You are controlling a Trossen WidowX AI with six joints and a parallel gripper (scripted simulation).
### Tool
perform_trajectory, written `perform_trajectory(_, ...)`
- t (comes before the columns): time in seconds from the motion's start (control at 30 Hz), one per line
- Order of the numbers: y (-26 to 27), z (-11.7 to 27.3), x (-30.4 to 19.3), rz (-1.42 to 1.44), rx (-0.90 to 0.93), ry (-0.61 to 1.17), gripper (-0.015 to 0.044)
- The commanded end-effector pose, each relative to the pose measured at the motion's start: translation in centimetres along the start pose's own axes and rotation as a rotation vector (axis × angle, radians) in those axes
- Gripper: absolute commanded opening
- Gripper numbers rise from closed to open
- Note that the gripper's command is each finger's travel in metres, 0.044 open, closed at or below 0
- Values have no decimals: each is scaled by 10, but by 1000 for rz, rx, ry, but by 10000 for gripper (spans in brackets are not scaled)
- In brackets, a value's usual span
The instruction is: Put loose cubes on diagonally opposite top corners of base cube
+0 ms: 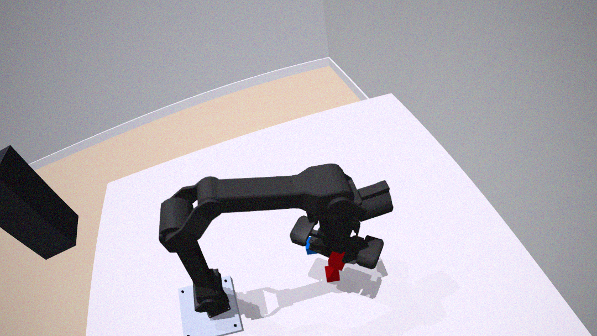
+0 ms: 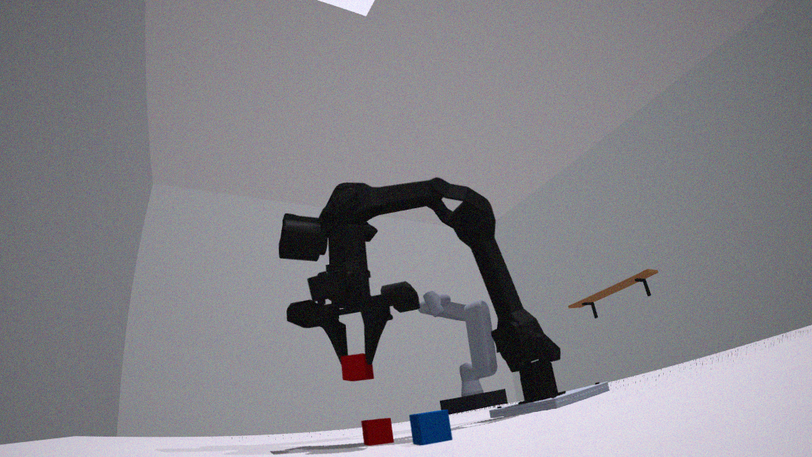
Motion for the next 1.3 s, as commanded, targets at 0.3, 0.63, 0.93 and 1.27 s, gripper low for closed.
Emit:
perform_trajectory(0.3,35,-11,21,-99,5,7,105)
perform_trajectory(0.63,64,-17,35,-174,8,6,105)
perform_trajectory(0.93,92,-22,45,-241,10,5,105)
perform_trajectory(1.27,109,-25,50,-282,11,5,105)
Point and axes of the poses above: the point midway between the two fingers, 35 mm back from their tips, its own z axis back along the fingers, its own y axis across the jaws, x = y × z, the point moved 7 cm from there along z, back along the fingers, and after that the axes turned 13 degrees about -z, right-handed, at the moved point
